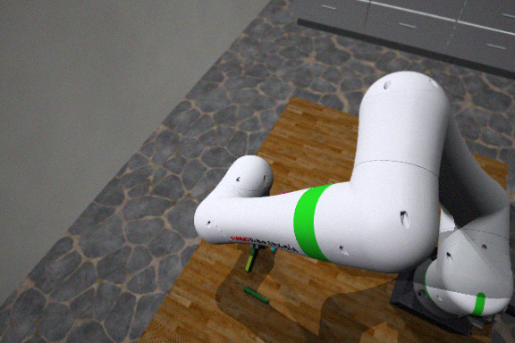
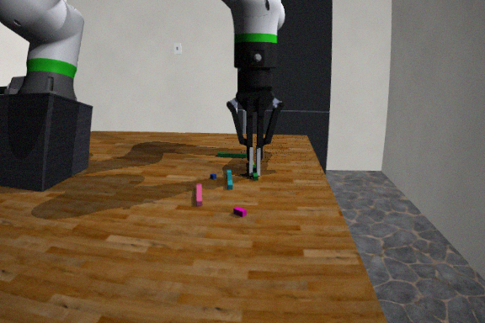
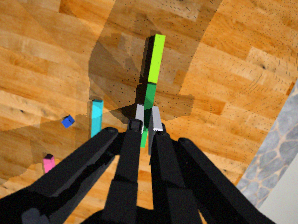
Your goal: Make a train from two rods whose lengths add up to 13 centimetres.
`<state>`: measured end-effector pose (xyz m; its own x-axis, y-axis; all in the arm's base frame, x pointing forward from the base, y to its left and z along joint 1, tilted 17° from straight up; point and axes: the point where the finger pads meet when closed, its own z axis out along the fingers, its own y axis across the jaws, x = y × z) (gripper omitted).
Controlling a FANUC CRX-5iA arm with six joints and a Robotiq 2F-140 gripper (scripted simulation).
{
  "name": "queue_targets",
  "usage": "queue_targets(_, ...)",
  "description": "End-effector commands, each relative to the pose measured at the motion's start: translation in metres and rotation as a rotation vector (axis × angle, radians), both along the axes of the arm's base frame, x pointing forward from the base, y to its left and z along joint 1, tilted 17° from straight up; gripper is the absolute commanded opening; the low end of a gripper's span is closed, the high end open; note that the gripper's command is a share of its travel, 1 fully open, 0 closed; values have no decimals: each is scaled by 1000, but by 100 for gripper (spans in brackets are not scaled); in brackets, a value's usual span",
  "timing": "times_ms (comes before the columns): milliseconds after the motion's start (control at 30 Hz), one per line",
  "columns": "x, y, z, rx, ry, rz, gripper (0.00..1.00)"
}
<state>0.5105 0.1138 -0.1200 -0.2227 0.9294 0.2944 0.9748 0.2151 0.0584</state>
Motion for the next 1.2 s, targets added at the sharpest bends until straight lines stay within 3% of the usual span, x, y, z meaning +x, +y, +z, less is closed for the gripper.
queue_targets(0,0,0,0,0,0,0,3)
queue_targets(233,0,0,0,0,0,0,3)
queue_targets(733,0,0,0,0,0,0,15)
queue_targets(1167,0,0,1,0,0,0,15)
